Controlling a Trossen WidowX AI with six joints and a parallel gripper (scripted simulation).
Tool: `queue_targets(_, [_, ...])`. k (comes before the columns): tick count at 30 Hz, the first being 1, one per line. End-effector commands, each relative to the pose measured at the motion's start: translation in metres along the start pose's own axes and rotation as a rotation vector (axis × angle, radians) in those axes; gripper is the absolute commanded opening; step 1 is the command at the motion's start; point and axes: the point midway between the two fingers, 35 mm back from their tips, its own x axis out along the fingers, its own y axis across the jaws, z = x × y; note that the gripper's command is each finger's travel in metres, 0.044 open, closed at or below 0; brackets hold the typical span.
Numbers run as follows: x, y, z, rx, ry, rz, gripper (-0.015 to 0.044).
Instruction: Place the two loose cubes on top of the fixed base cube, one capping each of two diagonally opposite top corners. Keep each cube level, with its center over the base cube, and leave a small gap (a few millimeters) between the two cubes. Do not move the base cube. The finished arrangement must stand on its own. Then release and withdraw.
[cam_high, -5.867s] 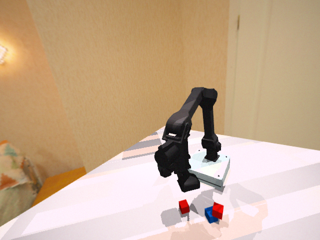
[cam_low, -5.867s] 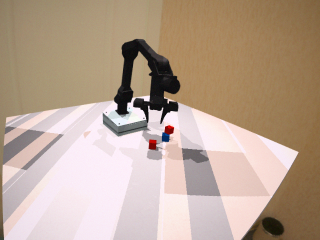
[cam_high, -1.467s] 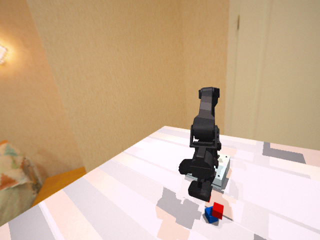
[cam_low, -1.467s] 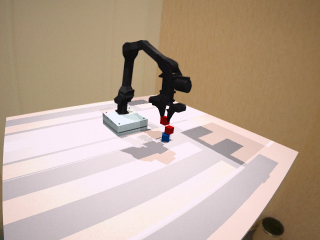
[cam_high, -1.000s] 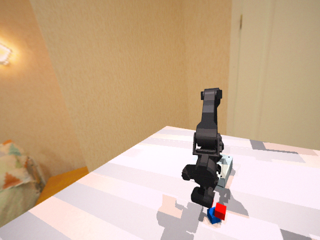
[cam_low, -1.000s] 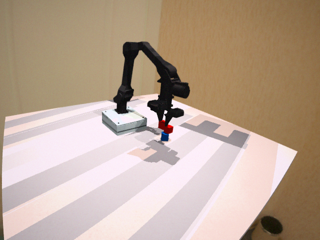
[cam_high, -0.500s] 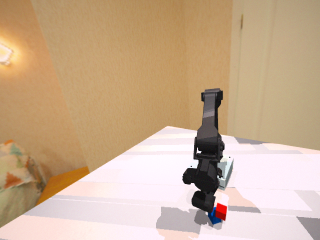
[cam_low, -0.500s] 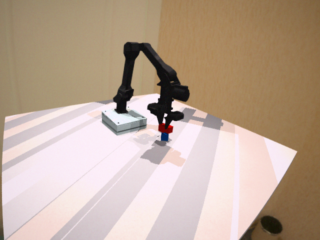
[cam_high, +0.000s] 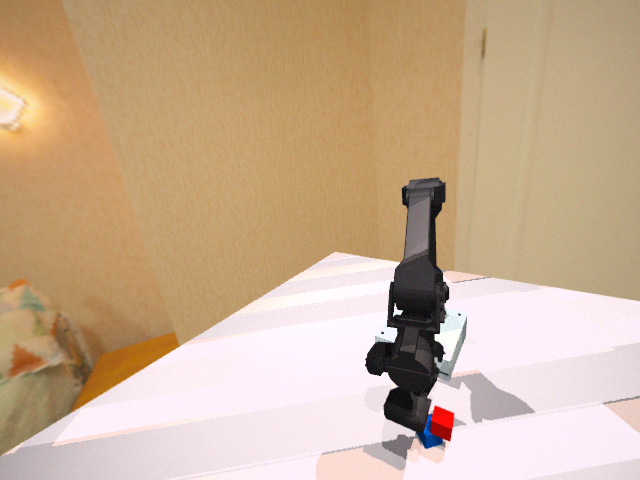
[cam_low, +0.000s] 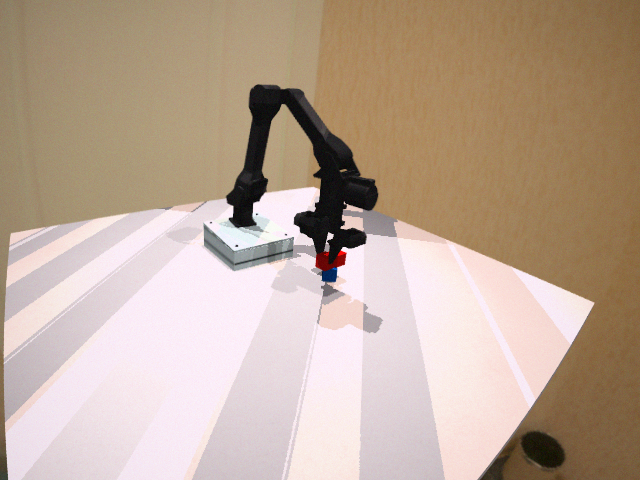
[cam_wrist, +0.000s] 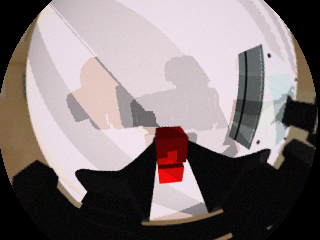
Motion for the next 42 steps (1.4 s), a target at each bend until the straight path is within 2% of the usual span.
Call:
queue_targets(1, [0.002,0.0,0.001,-0.004,-0.004,0.003,0.0105])
queue_targets(13, [0.002,0.0,0.001,-0.004,-0.004,0.003,0.0105])
queue_targets(17, [0.002,0.0,0.001,-0.004,-0.004,0.003,0.0205])
queue_targets(42, [-0.028,0.0,0.0,0.0,0.0,0.0,0.0205])
